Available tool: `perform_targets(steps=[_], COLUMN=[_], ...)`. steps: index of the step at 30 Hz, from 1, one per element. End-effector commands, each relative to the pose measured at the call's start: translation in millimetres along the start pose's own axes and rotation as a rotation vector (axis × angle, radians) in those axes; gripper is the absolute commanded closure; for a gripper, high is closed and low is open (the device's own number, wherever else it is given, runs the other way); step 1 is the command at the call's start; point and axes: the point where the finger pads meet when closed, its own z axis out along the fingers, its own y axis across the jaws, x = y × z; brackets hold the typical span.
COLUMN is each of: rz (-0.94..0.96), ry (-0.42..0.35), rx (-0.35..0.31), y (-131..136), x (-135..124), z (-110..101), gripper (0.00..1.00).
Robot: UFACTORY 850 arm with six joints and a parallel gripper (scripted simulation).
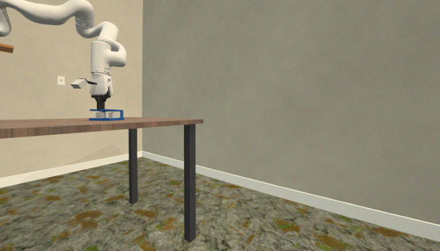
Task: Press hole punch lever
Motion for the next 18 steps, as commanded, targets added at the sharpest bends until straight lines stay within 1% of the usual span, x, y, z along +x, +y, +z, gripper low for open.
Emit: perform_targets(steps=[1, 18], rz=[0.0, 0.0], ry=[-0.001, -0.001], rx=[0.001, 0.001], y=[-0.4, -0.4], x=[-0.7, -0.7], z=[-0.3, 3.2], gripper=[1.0, 1.0])
